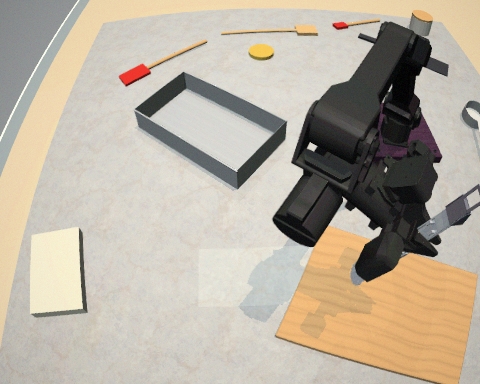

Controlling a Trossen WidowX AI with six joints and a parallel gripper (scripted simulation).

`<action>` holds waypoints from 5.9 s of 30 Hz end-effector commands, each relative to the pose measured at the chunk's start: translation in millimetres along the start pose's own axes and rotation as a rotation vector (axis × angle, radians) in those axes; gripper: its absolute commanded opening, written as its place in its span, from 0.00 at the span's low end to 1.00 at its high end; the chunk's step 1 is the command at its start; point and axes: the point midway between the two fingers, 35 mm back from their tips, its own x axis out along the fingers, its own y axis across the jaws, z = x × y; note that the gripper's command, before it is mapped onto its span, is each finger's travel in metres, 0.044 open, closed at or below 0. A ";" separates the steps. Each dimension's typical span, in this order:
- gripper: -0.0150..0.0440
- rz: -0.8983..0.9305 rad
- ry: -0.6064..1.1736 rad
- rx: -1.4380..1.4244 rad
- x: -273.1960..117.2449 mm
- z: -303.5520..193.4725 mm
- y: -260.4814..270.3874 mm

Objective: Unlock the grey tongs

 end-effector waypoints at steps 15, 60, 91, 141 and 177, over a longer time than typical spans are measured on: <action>0.00 -0.003 -0.012 -0.006 -0.3 2.2 0.2; 0.00 0.114 1.161 -0.081 50.9 -37.1 4.1; 0.00 0.117 1.166 -0.078 63.7 -63.6 1.2; 0.00 0.133 1.170 -0.068 93.6 -138.8 10.5; 1.00 0.138 1.164 -0.072 93.0 -134.9 15.2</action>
